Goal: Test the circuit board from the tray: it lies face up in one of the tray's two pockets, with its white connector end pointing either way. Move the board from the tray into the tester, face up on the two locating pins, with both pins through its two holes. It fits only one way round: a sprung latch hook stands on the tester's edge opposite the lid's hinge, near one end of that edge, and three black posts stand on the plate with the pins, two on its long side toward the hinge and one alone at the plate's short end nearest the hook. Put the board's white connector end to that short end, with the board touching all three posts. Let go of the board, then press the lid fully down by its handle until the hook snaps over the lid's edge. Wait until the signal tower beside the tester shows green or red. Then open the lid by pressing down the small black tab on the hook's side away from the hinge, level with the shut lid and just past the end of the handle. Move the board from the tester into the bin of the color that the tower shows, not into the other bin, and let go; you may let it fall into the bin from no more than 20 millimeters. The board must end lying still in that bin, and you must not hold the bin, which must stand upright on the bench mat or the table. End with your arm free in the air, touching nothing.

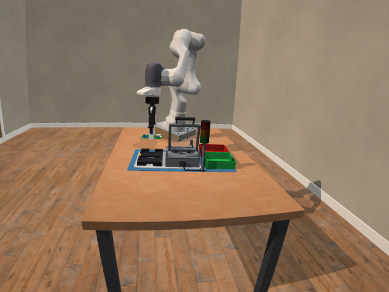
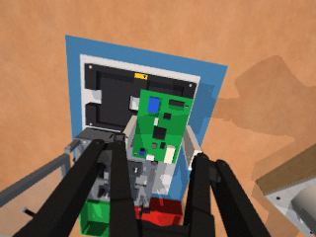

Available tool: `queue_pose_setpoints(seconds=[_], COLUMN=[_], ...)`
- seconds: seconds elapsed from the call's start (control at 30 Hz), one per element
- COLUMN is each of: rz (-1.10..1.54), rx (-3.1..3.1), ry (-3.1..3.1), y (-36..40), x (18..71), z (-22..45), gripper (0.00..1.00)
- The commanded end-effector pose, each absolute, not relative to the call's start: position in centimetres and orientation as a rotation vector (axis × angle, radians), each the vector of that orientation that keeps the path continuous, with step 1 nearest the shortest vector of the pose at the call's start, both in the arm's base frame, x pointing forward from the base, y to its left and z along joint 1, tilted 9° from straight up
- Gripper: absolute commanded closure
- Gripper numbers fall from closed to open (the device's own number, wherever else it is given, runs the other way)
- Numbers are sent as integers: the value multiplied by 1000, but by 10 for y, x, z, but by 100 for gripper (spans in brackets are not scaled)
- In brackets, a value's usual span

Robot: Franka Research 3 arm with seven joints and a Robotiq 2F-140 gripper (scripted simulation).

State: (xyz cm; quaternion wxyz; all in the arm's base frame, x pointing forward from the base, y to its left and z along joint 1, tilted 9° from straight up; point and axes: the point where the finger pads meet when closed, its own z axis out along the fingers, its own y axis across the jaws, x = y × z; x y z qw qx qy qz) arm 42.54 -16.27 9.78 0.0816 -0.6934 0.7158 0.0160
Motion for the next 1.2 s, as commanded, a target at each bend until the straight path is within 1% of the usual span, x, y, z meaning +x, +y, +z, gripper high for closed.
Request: queue_pose_setpoints(seconds=[0.0, 0.73, 1.17], rz=[44, 43, 43], rx=[-2085, -2095, -2095], ry=[2130, 2120, 2120], y=[-164, -162, -149], x=[425, 426, 430], z=[97, 98, 101], gripper=[54, 54, 54])
